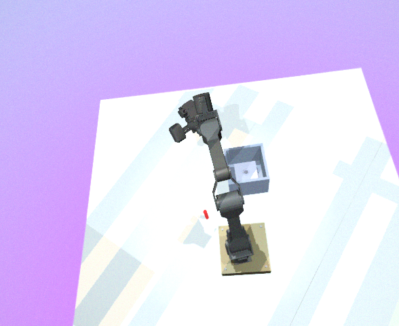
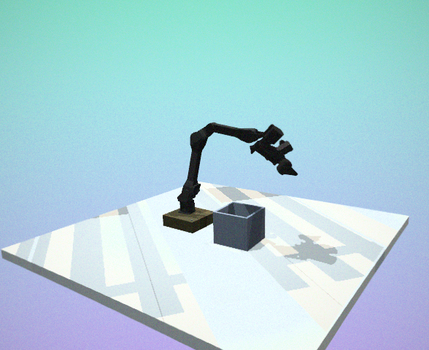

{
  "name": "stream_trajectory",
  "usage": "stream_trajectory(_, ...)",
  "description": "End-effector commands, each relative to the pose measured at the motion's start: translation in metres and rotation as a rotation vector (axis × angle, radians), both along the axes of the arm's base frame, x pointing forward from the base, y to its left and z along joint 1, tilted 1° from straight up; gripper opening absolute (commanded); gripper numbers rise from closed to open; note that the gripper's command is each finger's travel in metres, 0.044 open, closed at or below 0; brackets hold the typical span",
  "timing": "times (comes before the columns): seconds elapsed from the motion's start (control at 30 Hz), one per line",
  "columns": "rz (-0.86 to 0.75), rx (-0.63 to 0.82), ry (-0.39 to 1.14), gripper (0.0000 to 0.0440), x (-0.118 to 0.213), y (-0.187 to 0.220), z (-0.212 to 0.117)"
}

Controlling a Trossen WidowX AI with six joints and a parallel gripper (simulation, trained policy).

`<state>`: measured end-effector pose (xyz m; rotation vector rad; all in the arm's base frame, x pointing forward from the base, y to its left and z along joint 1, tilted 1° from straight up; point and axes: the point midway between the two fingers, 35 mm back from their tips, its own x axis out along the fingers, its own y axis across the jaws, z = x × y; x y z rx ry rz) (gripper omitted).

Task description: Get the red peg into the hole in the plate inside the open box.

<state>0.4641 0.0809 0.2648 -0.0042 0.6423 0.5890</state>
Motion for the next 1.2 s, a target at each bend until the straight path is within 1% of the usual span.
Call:
stream_trajectory(0.0,-0.037,0.04,0.116,0.044,-0.017,0.008,-0.012)
stream_trajectory(0.3,-0.142,0.119,0.398,0.044,-0.059,0.025,-0.04)
stream_trajectory(0.6,-0.288,0.165,0.669,0.044,-0.104,0.037,-0.063)
stream_trajectory(0.87,-0.457,0.183,0.887,0.044,-0.146,0.042,-0.08)
stream_trajectory(1.17,-0.691,0.181,1.095,0.044,-0.193,0.041,-0.096)
